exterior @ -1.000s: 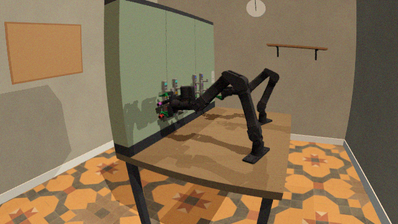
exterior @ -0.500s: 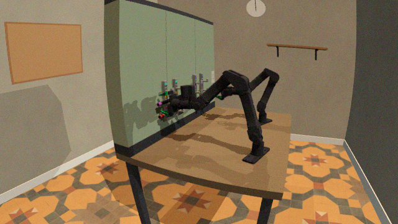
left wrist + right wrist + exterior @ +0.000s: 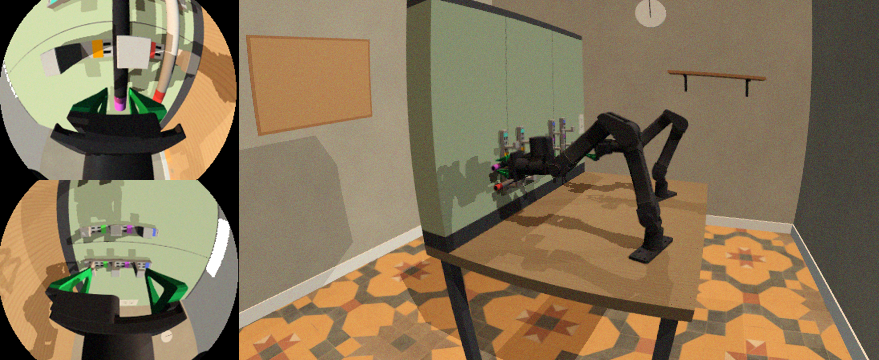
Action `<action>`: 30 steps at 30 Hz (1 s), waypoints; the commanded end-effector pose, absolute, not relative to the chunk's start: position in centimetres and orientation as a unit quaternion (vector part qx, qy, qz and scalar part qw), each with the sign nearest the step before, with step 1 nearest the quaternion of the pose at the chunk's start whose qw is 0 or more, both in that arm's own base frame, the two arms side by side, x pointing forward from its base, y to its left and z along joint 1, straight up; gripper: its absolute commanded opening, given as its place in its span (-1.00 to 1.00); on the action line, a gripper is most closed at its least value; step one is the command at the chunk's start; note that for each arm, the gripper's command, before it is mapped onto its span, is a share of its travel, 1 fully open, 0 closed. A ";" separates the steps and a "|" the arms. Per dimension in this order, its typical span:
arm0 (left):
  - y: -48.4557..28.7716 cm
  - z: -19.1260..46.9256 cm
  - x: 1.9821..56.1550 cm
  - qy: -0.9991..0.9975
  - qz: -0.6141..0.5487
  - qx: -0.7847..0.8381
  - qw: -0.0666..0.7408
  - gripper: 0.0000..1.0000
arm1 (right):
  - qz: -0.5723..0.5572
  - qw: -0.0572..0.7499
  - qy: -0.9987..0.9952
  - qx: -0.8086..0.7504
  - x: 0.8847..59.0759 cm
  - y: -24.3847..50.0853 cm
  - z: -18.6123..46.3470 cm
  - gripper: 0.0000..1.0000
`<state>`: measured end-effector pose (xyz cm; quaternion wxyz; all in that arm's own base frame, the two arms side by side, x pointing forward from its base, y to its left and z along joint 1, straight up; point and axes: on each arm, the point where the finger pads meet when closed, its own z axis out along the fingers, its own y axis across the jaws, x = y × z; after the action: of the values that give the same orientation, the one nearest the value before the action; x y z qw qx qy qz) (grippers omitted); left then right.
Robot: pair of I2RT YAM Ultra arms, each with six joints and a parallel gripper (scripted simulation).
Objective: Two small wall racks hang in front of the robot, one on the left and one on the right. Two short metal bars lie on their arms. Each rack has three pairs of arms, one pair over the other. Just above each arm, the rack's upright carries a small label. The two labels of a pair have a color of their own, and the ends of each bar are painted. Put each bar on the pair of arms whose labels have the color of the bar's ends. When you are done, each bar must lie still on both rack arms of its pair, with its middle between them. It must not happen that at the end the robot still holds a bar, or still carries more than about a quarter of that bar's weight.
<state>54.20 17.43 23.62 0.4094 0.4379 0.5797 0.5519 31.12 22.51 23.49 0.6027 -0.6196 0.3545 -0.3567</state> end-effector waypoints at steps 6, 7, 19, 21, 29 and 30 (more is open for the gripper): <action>17.3 26.4 54.2 0.566 0.566 0.424 0.424 -1.00 | -0.356 0.611 0.356 -0.611 31.0 22.1 24.2 1.00; 17.3 26.4 54.2 0.566 0.566 0.424 0.424 -1.00 | -0.356 0.611 0.356 -0.611 31.0 22.1 24.2 1.00; 17.2 26.4 53.7 0.566 0.566 0.424 0.424 -1.00 | -0.356 0.611 0.356 -0.611 31.0 22.1 24.2 1.00; 17.2 26.4 53.7 0.566 0.566 0.424 0.424 -1.00 | -0.356 0.611 0.356 -0.611 31.0 22.1 24.2 1.00; 17.1 26.4 53.5 0.566 0.566 0.424 0.424 -1.00 | -0.356 0.611 0.356 -0.611 31.0 22.1 24.2 1.00; 17.1 26.4 53.4 0.566 0.566 0.424 0.424 -1.00 | -0.356 0.611 0.356 -0.611 31.0 22.1 24.2 1.00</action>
<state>54.06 17.38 23.90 0.4088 0.4385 0.5792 0.5524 31.12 22.51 23.49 0.6027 -0.6196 0.3545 -0.3567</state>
